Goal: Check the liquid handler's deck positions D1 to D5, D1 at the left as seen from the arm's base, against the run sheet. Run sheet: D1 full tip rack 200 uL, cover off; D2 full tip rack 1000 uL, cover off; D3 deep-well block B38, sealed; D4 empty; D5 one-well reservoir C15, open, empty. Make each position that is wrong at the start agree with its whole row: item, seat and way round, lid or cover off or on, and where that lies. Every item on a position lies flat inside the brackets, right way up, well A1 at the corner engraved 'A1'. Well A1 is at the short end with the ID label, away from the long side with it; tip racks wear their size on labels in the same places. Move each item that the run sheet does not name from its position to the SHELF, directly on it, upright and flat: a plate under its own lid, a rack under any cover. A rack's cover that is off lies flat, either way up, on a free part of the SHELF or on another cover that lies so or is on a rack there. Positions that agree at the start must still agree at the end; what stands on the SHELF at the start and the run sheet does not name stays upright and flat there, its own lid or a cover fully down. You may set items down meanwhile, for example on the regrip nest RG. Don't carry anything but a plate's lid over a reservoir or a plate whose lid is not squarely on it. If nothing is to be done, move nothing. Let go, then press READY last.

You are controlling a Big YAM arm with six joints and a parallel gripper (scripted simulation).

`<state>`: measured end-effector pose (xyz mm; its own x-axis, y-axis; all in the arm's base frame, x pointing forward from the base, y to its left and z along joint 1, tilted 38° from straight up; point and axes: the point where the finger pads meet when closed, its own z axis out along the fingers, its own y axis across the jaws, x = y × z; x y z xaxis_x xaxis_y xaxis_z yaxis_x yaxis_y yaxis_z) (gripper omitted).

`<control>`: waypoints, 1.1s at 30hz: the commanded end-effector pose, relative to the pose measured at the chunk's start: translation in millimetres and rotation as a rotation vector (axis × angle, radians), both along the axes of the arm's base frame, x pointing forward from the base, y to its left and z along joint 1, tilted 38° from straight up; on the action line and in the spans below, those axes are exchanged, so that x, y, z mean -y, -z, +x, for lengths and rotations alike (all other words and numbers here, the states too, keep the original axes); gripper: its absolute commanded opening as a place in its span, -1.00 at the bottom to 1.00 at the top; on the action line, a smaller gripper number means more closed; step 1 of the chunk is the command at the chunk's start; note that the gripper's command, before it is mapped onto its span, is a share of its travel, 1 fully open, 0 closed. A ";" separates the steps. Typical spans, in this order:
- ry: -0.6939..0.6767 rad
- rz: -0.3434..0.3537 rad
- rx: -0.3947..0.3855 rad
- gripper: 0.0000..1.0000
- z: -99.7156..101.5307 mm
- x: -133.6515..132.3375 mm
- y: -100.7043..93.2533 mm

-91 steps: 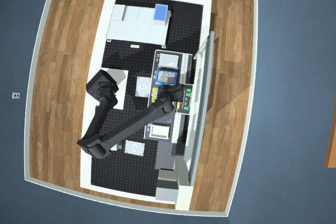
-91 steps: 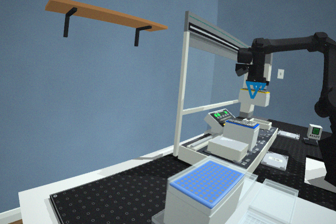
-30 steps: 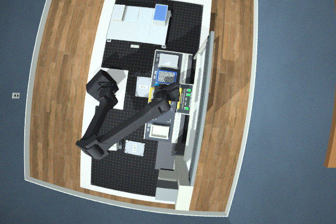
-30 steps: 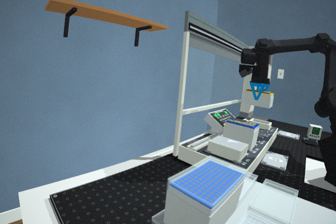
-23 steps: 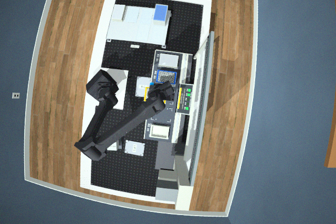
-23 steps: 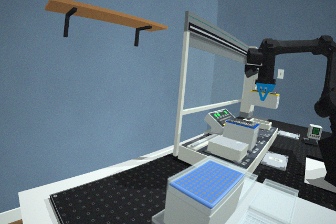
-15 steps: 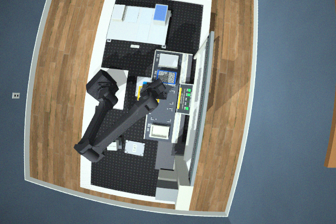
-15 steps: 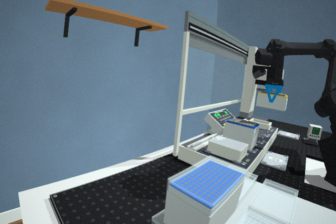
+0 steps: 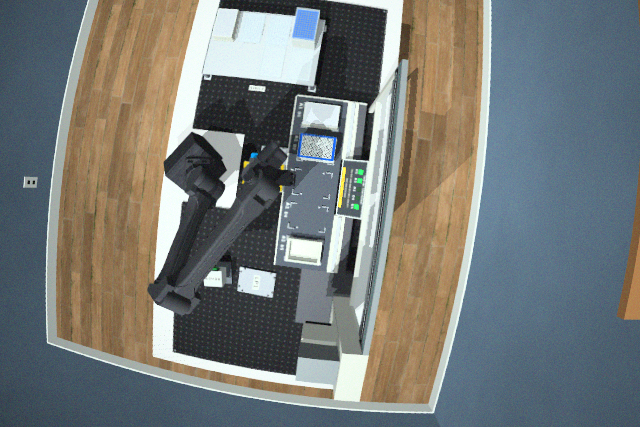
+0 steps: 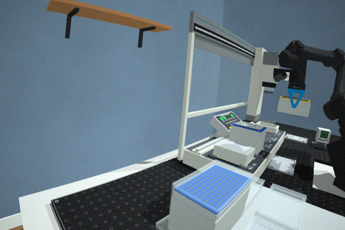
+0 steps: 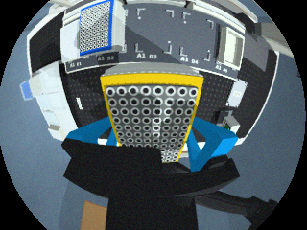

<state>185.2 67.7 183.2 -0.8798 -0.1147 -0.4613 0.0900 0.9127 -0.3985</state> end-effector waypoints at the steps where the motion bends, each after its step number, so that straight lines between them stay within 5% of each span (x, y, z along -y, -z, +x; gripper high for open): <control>1: 0.027 0.028 0.027 -1.00 -16.8 -2.3 1.3; 4: 0.027 0.052 0.047 -1.00 -9.0 -13.7 -15.0; 17: 0.031 0.045 0.039 -1.00 -10.6 -8.0 -6.6; 33: 0.043 0.052 0.051 -1.00 -19.8 53.2 -31.2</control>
<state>162.6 17.6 201.4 -0.8604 -0.0243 -0.5090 0.1793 0.9205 -0.3471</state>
